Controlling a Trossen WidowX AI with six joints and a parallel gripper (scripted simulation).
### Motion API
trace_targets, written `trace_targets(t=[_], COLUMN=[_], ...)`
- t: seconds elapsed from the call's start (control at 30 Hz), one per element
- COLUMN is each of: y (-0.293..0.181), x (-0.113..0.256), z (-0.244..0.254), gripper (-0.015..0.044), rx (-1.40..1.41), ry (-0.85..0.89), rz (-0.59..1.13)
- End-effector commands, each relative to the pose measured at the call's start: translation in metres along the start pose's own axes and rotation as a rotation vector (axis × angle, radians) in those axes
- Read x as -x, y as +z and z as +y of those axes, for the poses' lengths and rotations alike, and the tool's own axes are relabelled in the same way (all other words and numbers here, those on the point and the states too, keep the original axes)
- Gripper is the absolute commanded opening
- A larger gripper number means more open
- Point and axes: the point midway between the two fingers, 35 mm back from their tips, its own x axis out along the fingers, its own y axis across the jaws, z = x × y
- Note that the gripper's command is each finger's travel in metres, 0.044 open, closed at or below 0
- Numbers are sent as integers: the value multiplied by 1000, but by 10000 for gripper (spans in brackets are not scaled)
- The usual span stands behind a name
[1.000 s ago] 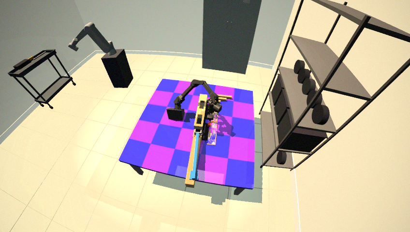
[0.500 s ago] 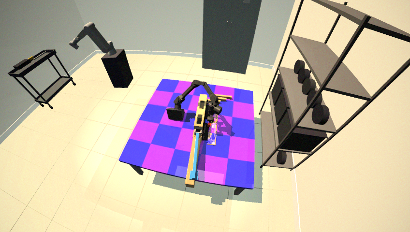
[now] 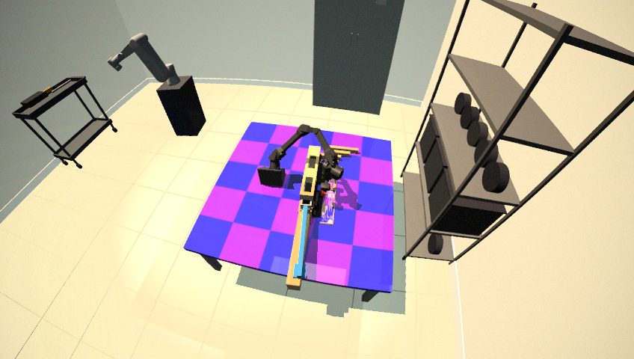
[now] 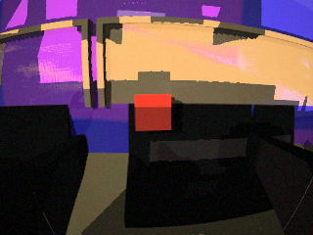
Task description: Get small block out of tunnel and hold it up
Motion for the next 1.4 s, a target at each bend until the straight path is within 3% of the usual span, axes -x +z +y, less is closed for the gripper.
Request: trace_targets(t=[0.0, 1.37], y=[-2, -10], x=[-13, -80], z=[0, 6], gripper=[440, 440], rx=[-12, -11], ry=[11, 21], rz=[9, 10])
